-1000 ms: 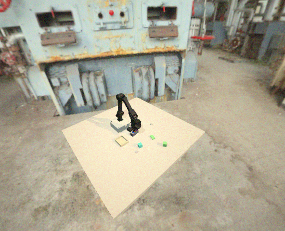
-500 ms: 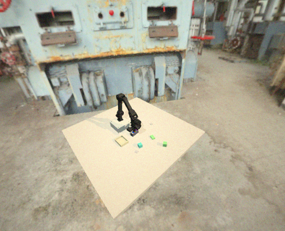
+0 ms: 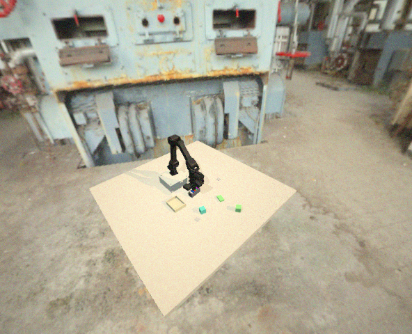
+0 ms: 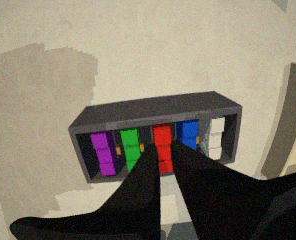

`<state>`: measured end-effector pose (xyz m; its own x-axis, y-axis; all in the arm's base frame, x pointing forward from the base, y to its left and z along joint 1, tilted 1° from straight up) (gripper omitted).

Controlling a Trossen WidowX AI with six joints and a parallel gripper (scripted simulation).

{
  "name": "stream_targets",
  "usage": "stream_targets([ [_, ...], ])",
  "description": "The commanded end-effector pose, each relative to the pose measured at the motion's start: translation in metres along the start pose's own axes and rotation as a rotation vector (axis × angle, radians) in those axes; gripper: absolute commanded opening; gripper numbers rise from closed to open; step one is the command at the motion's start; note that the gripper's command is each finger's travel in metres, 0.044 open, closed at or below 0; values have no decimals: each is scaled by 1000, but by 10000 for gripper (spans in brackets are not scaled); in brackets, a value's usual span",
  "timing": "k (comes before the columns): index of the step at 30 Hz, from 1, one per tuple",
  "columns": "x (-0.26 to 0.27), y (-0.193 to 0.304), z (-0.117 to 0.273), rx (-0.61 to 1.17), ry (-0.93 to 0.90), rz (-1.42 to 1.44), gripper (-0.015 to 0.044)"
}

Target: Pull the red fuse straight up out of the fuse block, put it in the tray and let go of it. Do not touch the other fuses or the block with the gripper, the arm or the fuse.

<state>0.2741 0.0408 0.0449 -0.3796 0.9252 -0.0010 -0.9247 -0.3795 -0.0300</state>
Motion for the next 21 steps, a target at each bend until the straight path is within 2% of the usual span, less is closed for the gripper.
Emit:
stream_targets([
  [1, 0, -1, 3, -3, 0, 0, 0],
  [21, 0, -1, 12, -3, 0, -1, 0],
])
Point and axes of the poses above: the point midway between the two fingers, 35 mm back from their tips, its own z axis back along the fingers, its own x axis across the jaws, y = z × x, the point moved 4 cm from there along z, back along the fingers, and after that the axes turned 8 degrees about z, right-handed, at the moved point
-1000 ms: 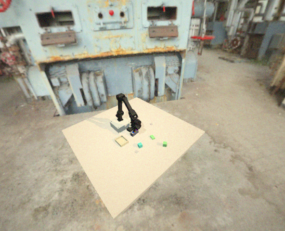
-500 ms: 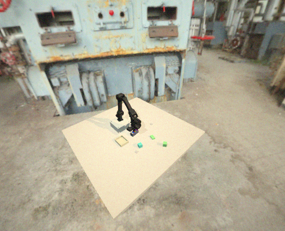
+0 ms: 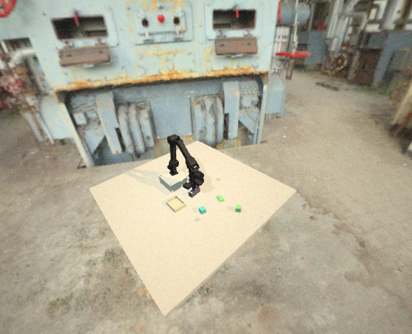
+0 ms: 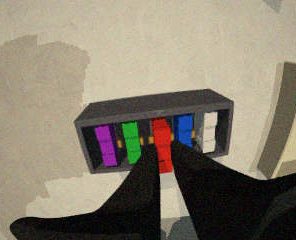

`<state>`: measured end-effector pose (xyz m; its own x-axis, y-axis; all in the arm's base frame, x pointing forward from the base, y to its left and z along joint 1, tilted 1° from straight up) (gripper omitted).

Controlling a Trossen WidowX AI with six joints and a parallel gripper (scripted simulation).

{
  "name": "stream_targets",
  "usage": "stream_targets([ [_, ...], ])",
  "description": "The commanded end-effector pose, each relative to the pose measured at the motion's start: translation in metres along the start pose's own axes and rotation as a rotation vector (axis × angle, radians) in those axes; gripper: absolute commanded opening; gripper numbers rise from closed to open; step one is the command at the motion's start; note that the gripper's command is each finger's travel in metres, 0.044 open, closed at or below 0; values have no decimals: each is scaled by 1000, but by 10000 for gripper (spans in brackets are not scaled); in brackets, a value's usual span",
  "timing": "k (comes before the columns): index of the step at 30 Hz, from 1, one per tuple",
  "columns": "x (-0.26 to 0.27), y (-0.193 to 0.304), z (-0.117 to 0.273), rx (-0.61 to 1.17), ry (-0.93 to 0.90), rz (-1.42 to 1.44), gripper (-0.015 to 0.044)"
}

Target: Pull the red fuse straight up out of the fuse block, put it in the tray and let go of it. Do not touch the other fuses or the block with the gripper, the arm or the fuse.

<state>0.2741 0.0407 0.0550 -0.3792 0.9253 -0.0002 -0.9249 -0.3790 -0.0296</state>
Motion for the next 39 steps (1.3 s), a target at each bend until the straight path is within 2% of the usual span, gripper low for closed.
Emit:
stream_targets([
  [1, 0, -1, 3, -3, 0, -1, 0],
  [39, 0, 0, 22, -3, -1, -2, 0],
])
Point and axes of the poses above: the point midway between the two fingers, 35 mm back from their tips, its own z axis back along the fingers, its own x axis across the jaws, y = z × x, the point moved 4 cm from there along z, back along the fingers, and after that the axes turned 8 degrees about z, right-handed, at the moved point
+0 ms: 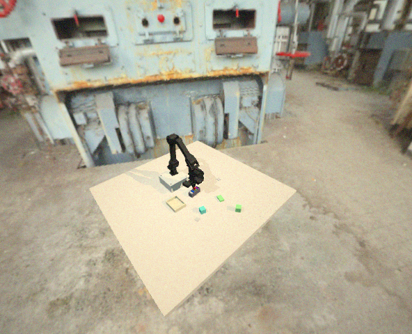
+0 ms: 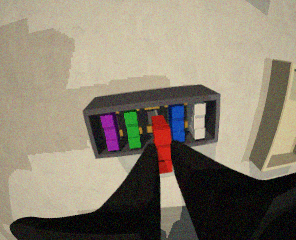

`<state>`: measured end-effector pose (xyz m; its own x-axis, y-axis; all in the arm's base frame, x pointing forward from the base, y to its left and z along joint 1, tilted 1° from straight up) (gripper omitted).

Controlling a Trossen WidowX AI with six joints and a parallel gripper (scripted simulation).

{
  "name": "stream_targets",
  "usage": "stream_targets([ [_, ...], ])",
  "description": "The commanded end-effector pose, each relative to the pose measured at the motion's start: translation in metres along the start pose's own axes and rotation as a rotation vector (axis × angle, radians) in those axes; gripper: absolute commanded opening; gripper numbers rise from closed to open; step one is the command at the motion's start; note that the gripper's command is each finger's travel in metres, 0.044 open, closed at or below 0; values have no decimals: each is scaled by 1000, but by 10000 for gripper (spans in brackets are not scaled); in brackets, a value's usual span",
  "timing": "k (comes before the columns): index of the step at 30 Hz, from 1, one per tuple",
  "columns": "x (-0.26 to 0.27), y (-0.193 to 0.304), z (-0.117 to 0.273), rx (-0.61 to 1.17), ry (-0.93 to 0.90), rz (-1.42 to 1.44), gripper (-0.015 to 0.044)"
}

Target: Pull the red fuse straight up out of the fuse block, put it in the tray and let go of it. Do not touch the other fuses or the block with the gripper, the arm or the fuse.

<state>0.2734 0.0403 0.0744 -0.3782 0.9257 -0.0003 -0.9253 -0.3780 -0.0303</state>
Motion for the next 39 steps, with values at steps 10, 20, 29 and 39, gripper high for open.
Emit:
stream_targets([
  [10, 0, -1, 10, -3, -2, -2, 0],
  [20, 0, 0, 26, -3, -2, -2, 0],
  [29, -22, -1, 28, -3, 0, -2, 0],
  [39, -74, 5, 29, -2, 6, -2, 0],
])
Point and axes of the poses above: the point midway between the two fingers, 35 mm back from their tips, its own z axis back along the fingers, its own x axis across the jaws, y = z × x, the point moved 4 cm from there along z, back along the fingers, and after that the axes turned 8 degrees about z, right-handed, at the moved point
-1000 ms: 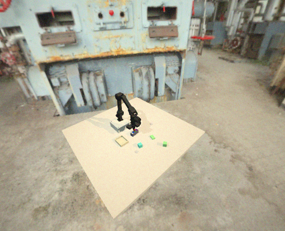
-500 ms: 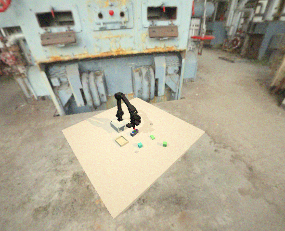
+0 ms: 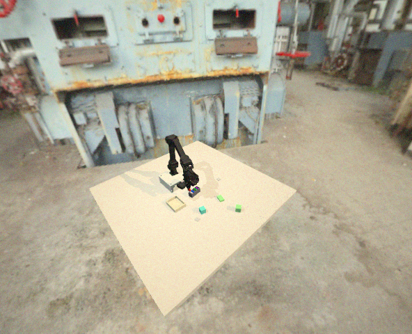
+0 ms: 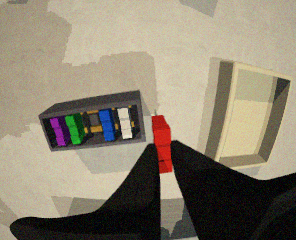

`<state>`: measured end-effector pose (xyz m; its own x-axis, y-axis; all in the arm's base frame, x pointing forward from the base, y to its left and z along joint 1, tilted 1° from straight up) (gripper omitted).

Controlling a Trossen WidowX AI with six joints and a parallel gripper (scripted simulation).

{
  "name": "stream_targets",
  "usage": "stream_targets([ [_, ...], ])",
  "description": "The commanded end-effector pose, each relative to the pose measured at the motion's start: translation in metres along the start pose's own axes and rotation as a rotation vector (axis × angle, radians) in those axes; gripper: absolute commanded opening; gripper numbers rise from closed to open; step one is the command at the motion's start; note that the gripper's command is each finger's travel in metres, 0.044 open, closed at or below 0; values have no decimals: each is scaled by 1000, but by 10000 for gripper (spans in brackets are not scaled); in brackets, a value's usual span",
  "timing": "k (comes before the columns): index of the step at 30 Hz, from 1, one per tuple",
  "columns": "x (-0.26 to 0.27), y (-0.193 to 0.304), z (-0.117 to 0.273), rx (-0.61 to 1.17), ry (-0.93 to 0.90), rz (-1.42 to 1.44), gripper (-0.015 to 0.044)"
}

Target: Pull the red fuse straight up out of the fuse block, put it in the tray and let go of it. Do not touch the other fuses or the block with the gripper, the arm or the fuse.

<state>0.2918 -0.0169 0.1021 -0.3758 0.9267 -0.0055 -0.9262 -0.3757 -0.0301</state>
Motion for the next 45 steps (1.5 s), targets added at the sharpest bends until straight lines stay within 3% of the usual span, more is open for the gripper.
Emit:
stream_targets([
  [1, -19, 3, 1, -2, 1, 1, 0],
  [21, -119, 47, 1, 2, 10, 1, 0],
  [45, -123, 49, -31, 3, 10, 1, 0],
])
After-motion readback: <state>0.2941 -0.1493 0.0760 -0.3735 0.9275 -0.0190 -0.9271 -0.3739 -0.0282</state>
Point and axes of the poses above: the point midway between the two fingers, 35 mm back from their tips, its own z axis back along the fingers, its own x axis across the jaws, y = z × x, the point moved 4 cm from there along z, back along the fingers, and after that the axes turned 8 degrees about z, right-handed, at the moved point
